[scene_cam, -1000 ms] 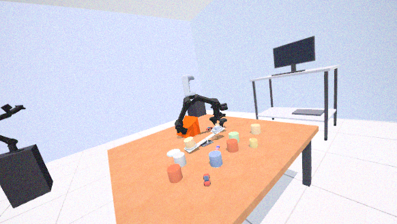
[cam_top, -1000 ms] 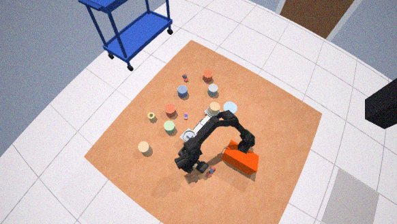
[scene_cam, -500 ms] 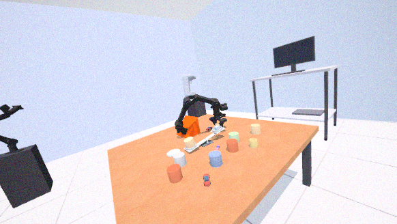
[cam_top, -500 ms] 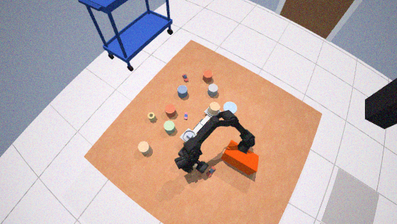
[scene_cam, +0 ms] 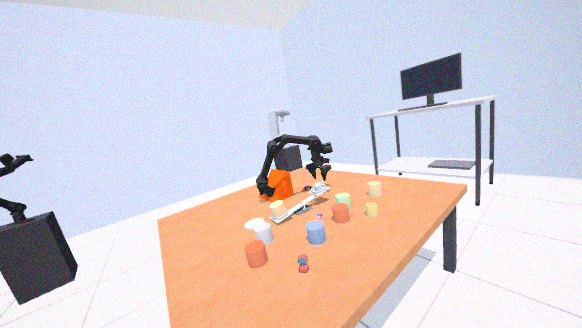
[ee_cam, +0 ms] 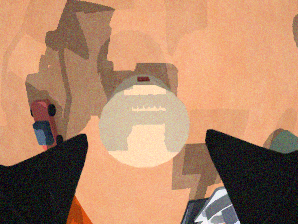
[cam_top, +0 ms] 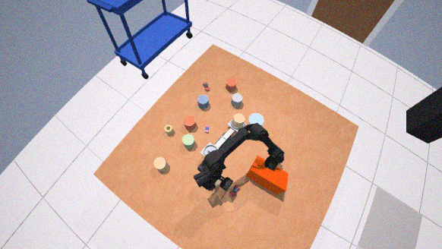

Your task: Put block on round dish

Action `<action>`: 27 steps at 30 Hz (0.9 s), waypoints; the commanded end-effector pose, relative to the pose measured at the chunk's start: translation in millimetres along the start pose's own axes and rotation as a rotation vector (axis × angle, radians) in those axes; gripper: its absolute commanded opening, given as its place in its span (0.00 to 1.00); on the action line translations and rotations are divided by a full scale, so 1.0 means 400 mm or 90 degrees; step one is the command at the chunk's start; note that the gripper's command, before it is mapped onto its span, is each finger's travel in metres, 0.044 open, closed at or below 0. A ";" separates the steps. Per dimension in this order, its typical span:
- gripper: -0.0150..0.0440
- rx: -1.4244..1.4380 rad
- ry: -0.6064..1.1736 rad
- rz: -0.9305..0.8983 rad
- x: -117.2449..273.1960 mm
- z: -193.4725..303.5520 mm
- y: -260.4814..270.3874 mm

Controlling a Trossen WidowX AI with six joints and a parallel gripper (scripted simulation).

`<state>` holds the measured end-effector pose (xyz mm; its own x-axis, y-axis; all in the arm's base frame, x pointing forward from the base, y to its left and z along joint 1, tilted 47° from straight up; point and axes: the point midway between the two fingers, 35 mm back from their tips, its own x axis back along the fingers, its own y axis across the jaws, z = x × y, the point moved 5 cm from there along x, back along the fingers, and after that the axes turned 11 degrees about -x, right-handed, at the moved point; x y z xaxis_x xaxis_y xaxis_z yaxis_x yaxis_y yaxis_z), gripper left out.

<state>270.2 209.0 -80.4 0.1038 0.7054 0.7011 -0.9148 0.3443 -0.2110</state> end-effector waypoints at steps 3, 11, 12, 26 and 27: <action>0.73 -0.002 -0.003 -0.003 0.076 0.088 -0.165; 0.69 -0.001 0.003 -0.001 0.130 0.221 -0.324; 0.69 -0.001 0.003 -0.001 0.130 0.221 -0.324; 0.69 -0.001 0.003 -0.001 0.087 0.221 -0.324; 0.69 -0.001 0.003 -0.001 0.083 0.221 -0.324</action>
<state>358.1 138.1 32.4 0.1074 0.7067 0.6993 -0.9135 0.3477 -0.2110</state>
